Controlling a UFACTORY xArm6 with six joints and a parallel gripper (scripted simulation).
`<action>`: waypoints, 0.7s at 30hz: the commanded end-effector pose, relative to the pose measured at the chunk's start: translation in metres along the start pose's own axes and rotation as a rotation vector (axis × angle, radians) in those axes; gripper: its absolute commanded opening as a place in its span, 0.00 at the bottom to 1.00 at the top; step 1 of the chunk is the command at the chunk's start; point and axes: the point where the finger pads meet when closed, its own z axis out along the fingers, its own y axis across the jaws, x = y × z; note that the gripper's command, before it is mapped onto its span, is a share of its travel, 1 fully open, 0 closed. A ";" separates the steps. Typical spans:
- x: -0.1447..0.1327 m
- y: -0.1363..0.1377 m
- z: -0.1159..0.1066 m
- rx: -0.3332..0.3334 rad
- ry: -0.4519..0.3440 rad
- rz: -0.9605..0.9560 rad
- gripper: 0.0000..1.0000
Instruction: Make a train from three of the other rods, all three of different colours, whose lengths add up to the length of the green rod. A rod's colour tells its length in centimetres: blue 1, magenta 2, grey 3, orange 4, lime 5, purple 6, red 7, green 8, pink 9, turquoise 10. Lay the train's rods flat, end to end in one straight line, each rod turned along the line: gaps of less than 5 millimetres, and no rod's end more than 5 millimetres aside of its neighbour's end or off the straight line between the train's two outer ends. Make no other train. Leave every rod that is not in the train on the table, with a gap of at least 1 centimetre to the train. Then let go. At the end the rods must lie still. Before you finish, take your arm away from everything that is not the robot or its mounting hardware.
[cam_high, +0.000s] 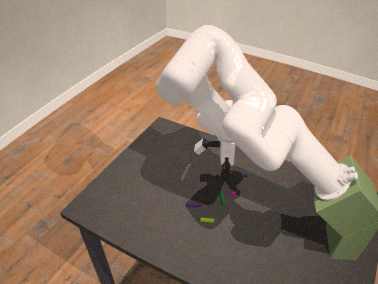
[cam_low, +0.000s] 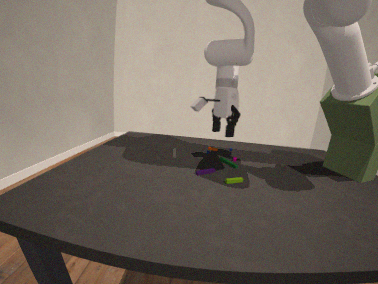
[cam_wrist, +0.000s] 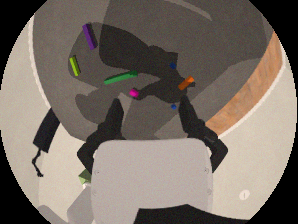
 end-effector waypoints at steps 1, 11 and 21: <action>-0.006 -0.009 0.002 -0.024 0.027 -0.164 1.00; -0.016 -0.024 0.006 -0.029 0.020 -0.416 1.00; -0.029 -0.039 0.009 -0.032 0.009 -0.685 1.00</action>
